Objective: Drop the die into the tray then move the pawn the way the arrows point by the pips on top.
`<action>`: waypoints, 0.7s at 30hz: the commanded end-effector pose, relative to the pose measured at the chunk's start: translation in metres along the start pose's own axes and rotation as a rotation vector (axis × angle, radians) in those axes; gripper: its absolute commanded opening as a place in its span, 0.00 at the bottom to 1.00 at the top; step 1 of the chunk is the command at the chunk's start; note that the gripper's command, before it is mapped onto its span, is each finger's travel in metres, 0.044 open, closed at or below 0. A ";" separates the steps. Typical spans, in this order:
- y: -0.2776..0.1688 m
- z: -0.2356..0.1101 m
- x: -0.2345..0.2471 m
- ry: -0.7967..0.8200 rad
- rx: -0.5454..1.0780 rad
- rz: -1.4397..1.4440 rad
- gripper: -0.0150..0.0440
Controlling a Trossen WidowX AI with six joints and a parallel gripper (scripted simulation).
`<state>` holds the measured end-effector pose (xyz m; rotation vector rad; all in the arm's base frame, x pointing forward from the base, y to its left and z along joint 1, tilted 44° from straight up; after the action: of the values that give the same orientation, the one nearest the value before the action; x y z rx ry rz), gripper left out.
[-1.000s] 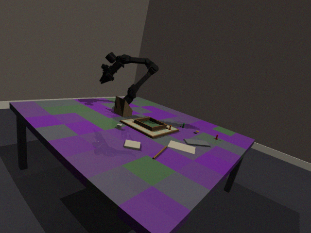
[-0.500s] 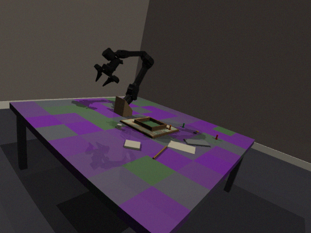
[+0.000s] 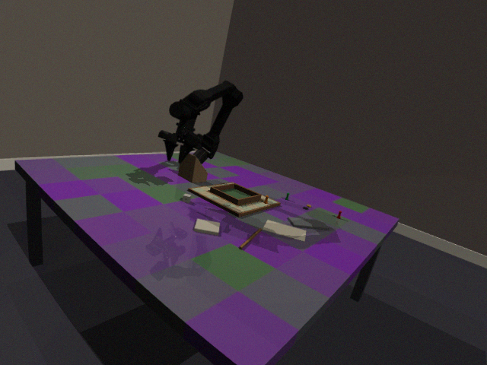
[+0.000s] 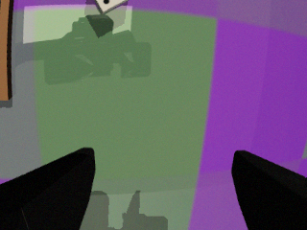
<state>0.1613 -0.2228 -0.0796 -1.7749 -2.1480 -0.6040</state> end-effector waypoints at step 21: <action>0.085 0.088 0.025 0.224 -0.078 -0.515 0.72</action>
<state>0.2437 -0.1494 -0.1295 -1.1065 -2.4476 -0.9594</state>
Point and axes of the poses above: the point midway between the two fingers, 35 mm back from their tips, its own z axis out along the fingers, its own x axis across the jaws, y = z × x, the point moved 1 cm from there along -z, back along the fingers, and after that the axes turned 2 degrees about -z, right-handed, at the moved point
